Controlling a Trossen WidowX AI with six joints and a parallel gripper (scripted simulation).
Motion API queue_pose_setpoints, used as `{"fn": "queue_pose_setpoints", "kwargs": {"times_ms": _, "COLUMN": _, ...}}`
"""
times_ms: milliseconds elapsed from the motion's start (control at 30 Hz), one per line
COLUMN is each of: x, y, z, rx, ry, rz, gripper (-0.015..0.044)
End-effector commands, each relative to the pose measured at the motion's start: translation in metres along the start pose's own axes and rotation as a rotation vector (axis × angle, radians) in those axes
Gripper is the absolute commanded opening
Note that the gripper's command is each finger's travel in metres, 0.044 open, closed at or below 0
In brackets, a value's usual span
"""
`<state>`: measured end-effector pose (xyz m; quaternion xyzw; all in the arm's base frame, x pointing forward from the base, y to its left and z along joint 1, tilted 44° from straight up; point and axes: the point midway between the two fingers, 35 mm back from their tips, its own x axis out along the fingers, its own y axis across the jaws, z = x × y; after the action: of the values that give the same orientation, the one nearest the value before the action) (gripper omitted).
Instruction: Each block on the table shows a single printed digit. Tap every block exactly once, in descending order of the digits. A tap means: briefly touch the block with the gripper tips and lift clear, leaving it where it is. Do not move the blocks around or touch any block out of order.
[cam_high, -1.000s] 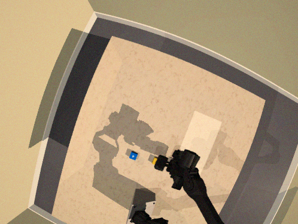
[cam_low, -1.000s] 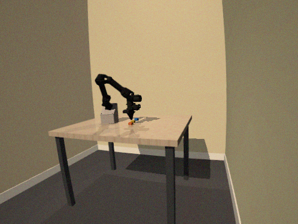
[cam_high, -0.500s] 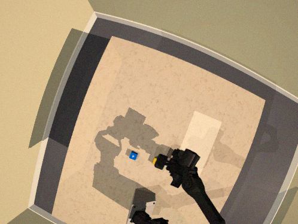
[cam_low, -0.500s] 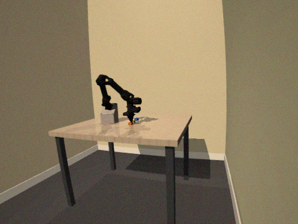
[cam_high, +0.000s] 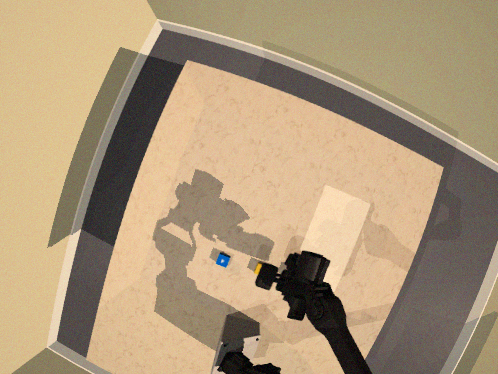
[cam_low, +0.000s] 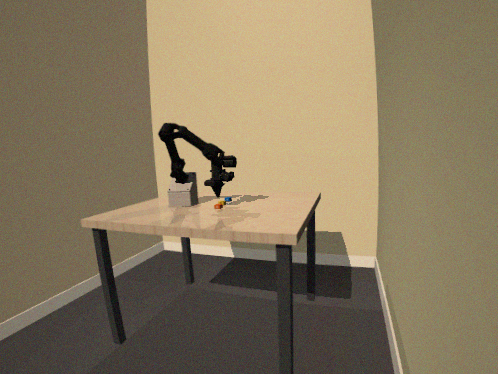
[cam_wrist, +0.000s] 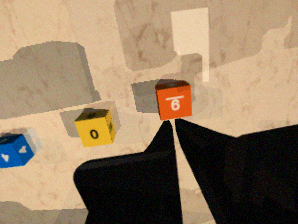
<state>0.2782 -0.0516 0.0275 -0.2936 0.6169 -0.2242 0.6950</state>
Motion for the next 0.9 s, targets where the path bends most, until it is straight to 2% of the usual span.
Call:
{"fn": "queue_pose_setpoints", "kwargs": {"times_ms": 0, "x": -0.044, "y": 0.0, "z": 0.005, "rx": 0.011, "ry": -0.022, "rz": 0.001, "gripper": 0.002}}
{"fn": "queue_pose_setpoints", "kwargs": {"times_ms": 67, "x": -0.066, "y": -0.002, "z": 0.003, "rx": 0.011, "ry": -0.022, "rz": -0.002, "gripper": 0.002}}
{"fn": "queue_pose_setpoints", "kwargs": {"times_ms": 233, "x": -0.069, "y": 0.001, "z": 0.003, "rx": 0.011, "ry": -0.022, "rz": -0.001, "gripper": 0.002}}
{"fn": "queue_pose_setpoints", "kwargs": {"times_ms": 400, "x": -0.073, "y": 0.077, "z": 0.006, "rx": 0.007, "ry": -0.024, "rz": 0.025, "gripper": 0.002}}
{"fn": "queue_pose_setpoints", "kwargs": {"times_ms": 600, "x": -0.07, "y": 0.174, "z": -0.023, "rx": 0.011, "ry": -0.021, "rz": 0.012, "gripper": 0.002}}
{"fn": "queue_pose_setpoints", "kwargs": {"times_ms": 867, "x": -0.066, "y": 0.185, "z": -0.028, "rx": 0.012, "ry": -0.022, "rz": 0.007, "gripper": 0.002}}
